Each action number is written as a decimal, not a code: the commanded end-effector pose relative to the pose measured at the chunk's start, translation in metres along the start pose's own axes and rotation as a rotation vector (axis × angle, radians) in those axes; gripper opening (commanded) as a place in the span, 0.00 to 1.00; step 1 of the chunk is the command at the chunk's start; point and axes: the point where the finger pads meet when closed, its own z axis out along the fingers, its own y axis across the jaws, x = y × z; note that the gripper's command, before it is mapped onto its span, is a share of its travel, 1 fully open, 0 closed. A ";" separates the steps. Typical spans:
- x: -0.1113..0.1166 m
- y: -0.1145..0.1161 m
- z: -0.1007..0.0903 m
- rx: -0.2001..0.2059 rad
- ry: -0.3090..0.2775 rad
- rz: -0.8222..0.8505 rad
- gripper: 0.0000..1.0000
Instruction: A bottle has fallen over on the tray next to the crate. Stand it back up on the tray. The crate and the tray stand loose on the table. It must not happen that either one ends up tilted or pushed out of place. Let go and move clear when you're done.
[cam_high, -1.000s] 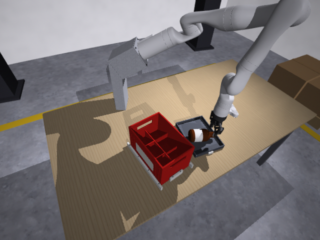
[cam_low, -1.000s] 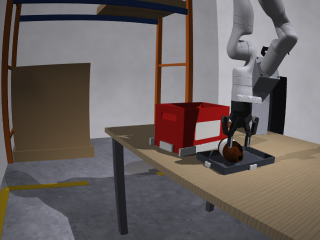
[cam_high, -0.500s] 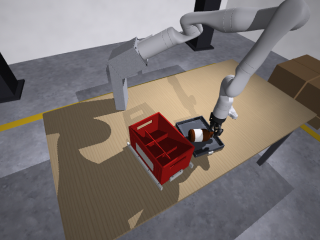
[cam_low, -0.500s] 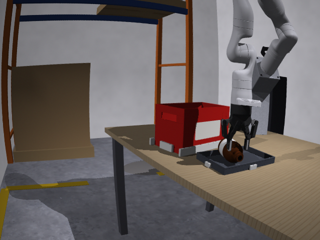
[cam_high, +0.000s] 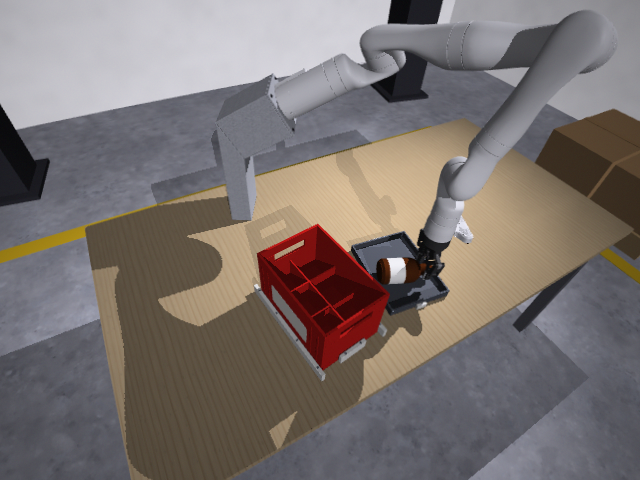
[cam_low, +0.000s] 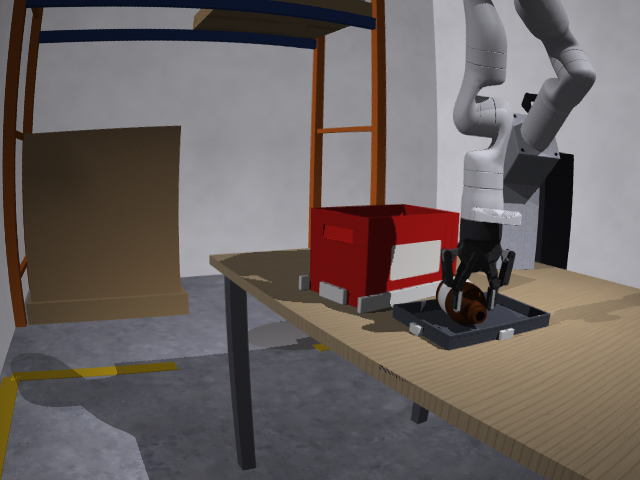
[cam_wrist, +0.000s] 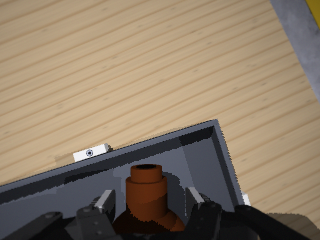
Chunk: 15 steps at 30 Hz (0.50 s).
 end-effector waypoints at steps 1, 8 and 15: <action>0.001 -0.003 0.004 0.006 0.001 -0.002 0.64; 0.001 -0.003 0.010 0.006 0.001 -0.002 0.64; 0.001 -0.003 0.013 0.006 0.001 -0.002 0.64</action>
